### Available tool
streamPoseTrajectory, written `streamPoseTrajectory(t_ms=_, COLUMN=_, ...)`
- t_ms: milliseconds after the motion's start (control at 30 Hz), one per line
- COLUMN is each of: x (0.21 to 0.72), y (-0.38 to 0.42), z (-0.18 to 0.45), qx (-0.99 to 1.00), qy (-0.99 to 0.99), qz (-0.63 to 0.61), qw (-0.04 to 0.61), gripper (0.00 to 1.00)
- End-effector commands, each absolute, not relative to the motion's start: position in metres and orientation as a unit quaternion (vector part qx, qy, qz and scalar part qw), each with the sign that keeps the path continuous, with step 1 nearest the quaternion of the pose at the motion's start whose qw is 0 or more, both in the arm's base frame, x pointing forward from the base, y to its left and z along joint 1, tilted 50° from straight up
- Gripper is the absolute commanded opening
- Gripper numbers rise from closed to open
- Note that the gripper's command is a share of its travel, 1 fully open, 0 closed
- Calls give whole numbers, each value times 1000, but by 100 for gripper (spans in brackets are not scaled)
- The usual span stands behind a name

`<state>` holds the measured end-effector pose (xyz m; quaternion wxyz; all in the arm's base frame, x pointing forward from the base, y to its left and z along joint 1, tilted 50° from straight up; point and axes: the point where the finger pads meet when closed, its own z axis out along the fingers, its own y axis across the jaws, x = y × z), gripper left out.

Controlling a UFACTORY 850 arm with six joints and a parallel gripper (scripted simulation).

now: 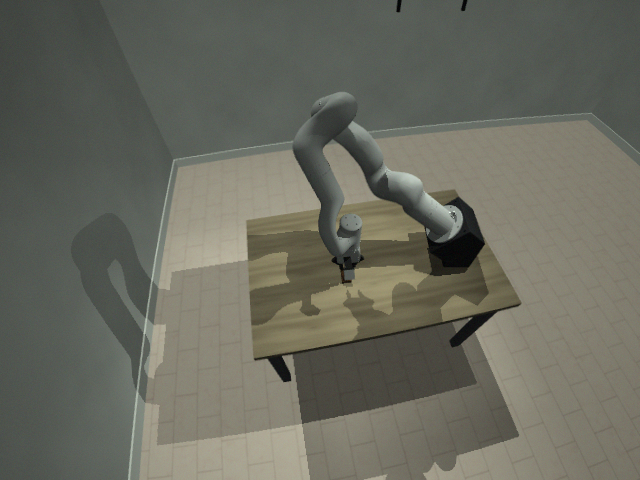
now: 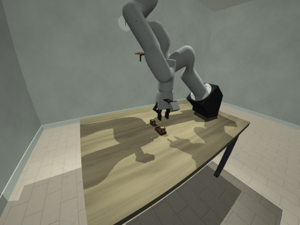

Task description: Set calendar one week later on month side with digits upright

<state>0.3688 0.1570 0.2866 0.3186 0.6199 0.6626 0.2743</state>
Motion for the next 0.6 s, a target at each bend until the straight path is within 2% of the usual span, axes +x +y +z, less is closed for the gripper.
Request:
streamPoseTrajectory(t_ms=0, x=369, y=157, z=287, qx=620, qy=662, qz=275, qw=319, gripper=49)
streamPoseTrajectory(t_ms=567, x=379, y=157, z=278, qx=620, qy=662, qz=275, qw=319, gripper=49)
